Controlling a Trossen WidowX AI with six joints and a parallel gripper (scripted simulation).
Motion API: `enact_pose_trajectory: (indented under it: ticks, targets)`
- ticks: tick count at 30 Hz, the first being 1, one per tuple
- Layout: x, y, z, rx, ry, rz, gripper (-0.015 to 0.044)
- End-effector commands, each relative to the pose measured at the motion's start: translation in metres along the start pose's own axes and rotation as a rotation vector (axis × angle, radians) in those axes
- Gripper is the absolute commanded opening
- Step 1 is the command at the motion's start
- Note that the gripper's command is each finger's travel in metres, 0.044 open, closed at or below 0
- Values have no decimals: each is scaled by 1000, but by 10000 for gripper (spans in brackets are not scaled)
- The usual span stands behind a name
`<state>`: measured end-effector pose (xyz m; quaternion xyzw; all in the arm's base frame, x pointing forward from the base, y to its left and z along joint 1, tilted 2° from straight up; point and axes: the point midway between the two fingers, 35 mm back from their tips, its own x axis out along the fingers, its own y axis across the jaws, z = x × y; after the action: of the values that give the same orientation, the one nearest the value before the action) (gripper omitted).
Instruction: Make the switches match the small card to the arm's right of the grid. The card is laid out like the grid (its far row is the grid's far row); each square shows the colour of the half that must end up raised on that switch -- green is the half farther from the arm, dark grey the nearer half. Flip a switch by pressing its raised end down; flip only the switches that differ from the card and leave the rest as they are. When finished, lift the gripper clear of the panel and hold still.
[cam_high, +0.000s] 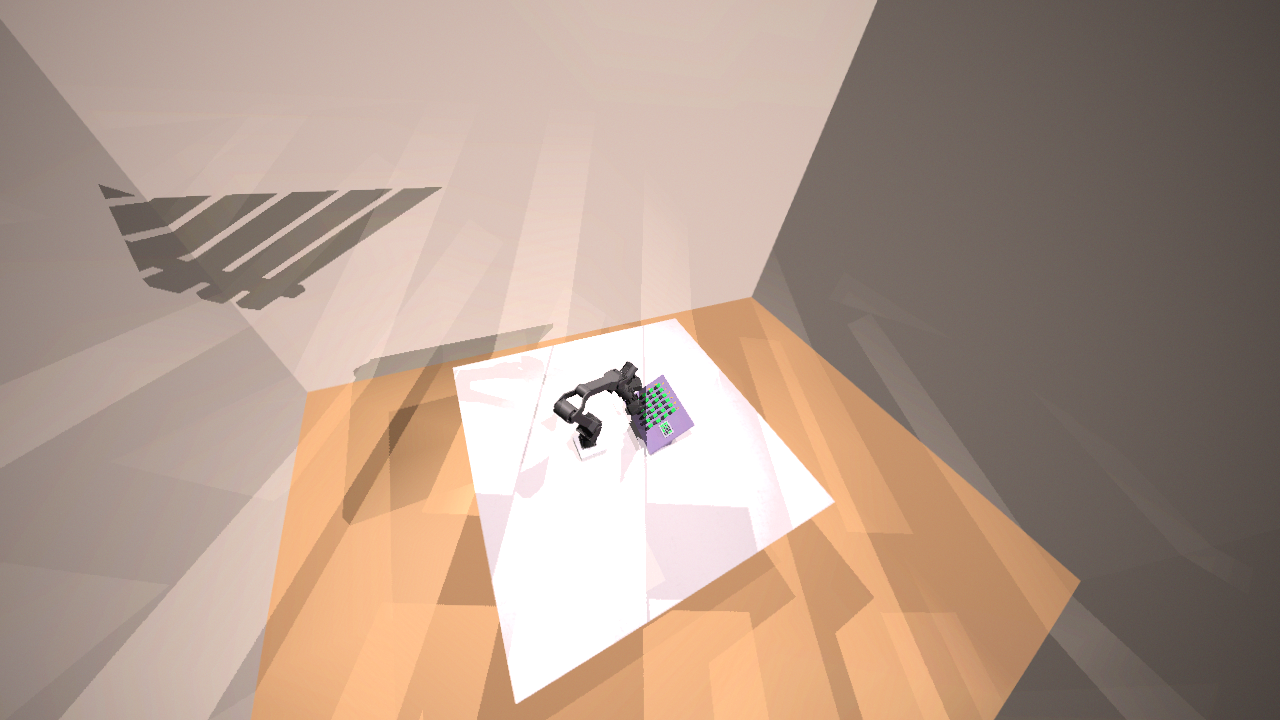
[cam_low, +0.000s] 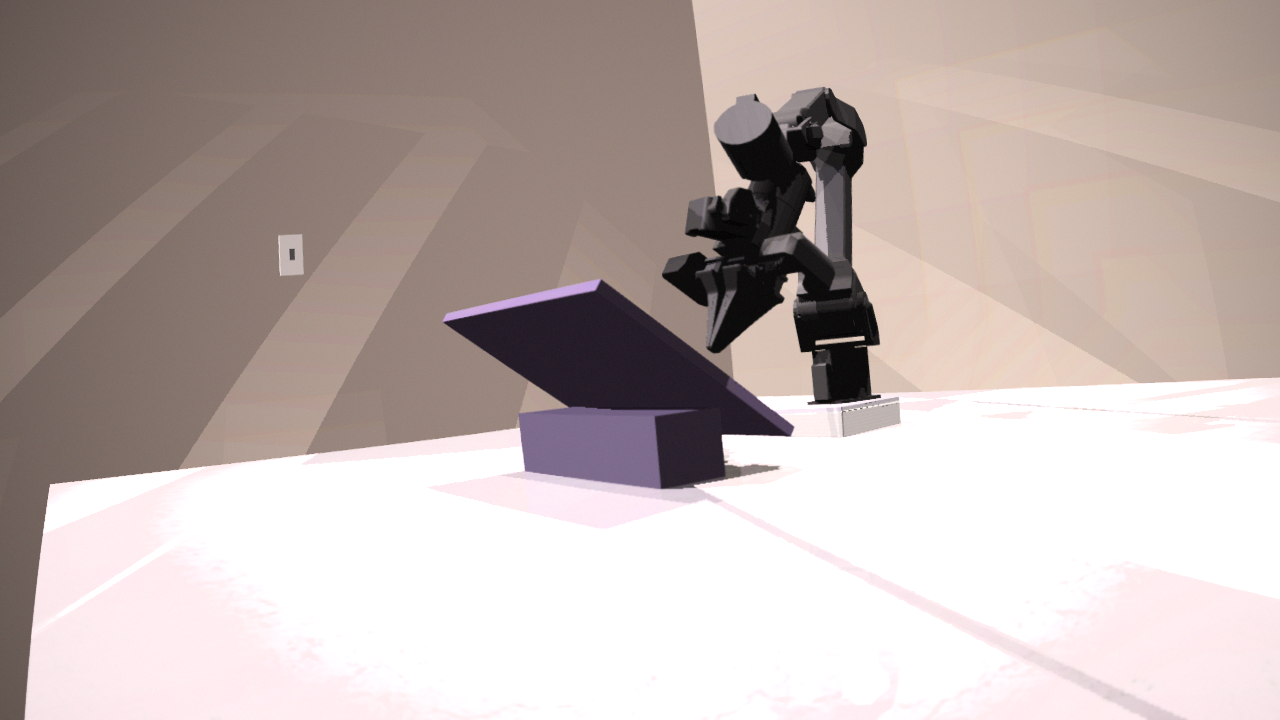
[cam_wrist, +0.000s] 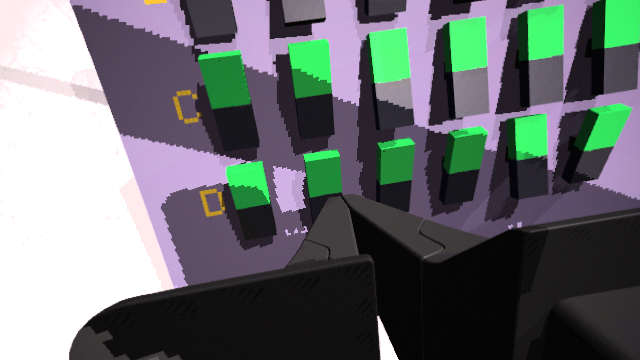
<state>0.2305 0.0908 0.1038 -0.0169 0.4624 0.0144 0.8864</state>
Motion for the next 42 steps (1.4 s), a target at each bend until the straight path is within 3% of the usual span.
enact_pose_trajectory:
  ticks: [1, 18, 42]
  targets:
    - [5, 0, 0, -5, 3, 6, 0]
    - [28, 0, 0, -5, 2, 6, 0]
    - [29, 0, 0, -5, 2, 6, 0]
